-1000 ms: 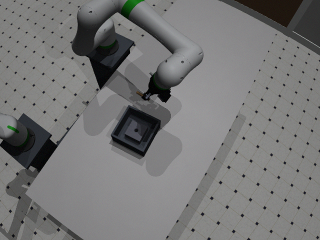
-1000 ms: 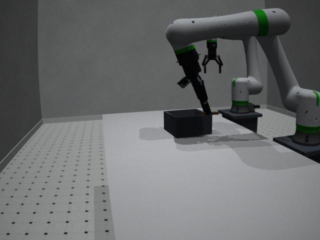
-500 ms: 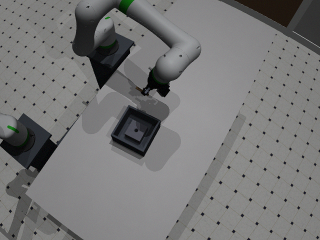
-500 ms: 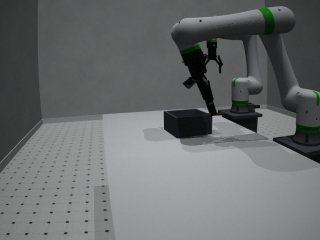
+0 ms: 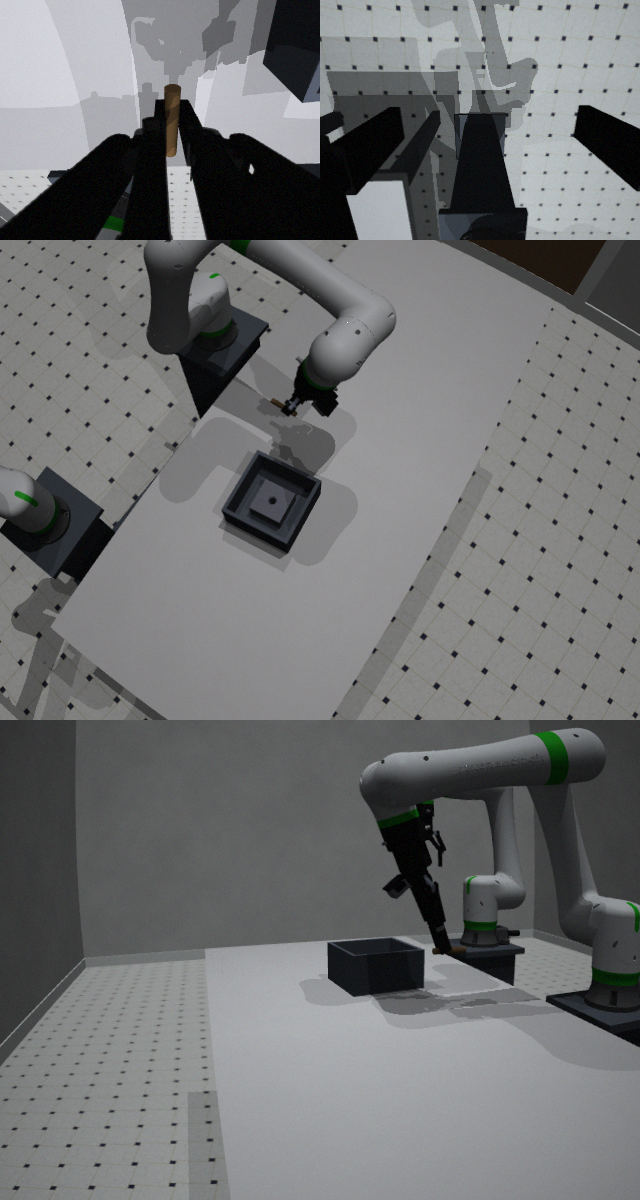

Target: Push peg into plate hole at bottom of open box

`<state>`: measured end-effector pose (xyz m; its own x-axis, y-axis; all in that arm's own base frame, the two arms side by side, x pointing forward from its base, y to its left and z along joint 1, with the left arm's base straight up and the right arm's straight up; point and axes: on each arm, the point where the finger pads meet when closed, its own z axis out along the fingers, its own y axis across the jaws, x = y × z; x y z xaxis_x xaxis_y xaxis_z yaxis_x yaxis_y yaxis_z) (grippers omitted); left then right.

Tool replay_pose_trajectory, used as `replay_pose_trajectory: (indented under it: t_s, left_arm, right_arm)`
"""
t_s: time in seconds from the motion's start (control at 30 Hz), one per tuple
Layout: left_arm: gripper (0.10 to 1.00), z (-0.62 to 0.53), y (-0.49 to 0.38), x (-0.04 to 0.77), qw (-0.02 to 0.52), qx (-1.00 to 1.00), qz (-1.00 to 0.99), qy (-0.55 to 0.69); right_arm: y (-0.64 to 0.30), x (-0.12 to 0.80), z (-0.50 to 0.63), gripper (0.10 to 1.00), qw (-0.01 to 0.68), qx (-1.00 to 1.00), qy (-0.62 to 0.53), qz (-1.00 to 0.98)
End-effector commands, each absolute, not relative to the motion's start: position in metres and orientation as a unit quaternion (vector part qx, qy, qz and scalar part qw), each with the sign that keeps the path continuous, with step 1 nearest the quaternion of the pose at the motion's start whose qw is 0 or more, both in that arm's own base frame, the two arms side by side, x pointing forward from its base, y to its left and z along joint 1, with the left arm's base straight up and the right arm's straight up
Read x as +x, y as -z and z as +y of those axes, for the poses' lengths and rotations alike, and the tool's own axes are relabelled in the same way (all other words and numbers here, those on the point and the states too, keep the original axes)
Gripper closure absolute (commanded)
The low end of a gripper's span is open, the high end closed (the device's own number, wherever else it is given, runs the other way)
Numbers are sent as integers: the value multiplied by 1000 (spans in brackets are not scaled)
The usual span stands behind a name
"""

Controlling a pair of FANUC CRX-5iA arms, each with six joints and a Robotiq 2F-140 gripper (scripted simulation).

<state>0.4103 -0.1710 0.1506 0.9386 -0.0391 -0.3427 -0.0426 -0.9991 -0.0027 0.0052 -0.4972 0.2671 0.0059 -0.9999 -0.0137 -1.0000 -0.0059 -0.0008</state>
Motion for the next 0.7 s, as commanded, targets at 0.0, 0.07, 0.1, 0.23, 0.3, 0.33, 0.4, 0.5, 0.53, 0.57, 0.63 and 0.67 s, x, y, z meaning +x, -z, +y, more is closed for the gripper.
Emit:
replay_pose_trajectory:
  t_s: [0.0, 0.07, 0.1, 0.23, 0.3, 0.33, 0.4, 0.5, 0.53, 0.57, 0.63, 0.67]
  left_arm:
    - [999, -171, -155, 409, 2, -985, 23, -171]
    - [999, -169, -155, 408, 3, -985, 23, -171]
    - [999, -169, -155, 408, 3, -985, 23, -171]
    - [999, -168, -155, 407, 3, -985, 23, -171]
    - [999, -168, -154, 407, 3, -985, 23, -171]
    - [999, -168, -153, 407, 3, -985, 23, -171]
    - [999, -168, -147, 407, 3, -985, 23, -171]
    - [999, -168, -133, 407, 3, -985, 23, -171]
    - [999, -168, -133, 407, 3, -985, 23, -171]
    - [999, -168, -133, 407, 3, -985, 23, -171]
    - [999, -168, -124, 407, 3, -985, 23, -171]
    - [999, -168, -121, 407, 3, -985, 23, -171]
  right_arm:
    - [-272, 3, -500, 98, 0, -709, 0, 705]
    - [-272, 3, -500, 98, 0, -709, 0, 705]
    - [-272, 3, -500, 98, 0, -709, 0, 705]
    - [-272, 3, -500, 98, 0, -709, 0, 705]
    - [-272, 3, -500, 98, 0, -709, 0, 705]
    - [-272, 3, -500, 98, 0, -709, 0, 705]
    - [-272, 3, -500, 98, 0, -709, 0, 705]
    - [-272, 3, -500, 98, 0, -709, 0, 705]
    - [-272, 3, -500, 98, 0, -709, 0, 705]
    - [-272, 3, -500, 98, 0, -709, 0, 705]
    - [-272, 3, -500, 98, 0, -709, 0, 705]
    - [-272, 3, -500, 98, 0, -709, 0, 705]
